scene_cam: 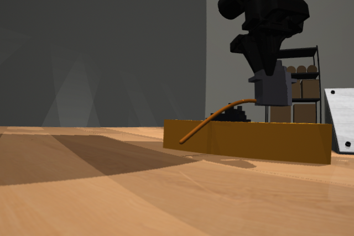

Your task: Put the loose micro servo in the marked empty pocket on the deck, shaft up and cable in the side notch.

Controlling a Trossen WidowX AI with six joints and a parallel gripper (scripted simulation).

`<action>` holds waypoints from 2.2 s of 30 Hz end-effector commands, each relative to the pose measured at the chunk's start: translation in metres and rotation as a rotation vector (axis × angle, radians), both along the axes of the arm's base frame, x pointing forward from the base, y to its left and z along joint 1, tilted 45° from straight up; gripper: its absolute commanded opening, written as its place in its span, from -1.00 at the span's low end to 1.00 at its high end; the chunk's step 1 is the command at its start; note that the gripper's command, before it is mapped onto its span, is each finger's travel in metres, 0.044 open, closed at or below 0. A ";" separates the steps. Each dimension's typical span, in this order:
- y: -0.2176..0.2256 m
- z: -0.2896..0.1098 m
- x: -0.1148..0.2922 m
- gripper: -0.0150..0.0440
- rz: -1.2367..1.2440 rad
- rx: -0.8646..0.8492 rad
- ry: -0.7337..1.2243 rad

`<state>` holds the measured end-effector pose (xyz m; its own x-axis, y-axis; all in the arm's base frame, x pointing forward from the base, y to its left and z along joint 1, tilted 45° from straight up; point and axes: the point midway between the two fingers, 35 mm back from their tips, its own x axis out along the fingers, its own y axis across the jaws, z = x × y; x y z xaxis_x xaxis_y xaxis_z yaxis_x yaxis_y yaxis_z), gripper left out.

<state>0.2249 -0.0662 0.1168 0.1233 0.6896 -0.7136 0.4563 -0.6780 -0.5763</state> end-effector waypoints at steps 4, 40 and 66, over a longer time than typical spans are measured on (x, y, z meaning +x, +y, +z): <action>0.000 0.001 0.000 -0.49 -0.173 0.034 0.162; -0.013 0.001 0.063 -0.49 -0.456 0.083 0.433; -0.012 -0.010 0.111 -0.49 -0.456 0.084 0.430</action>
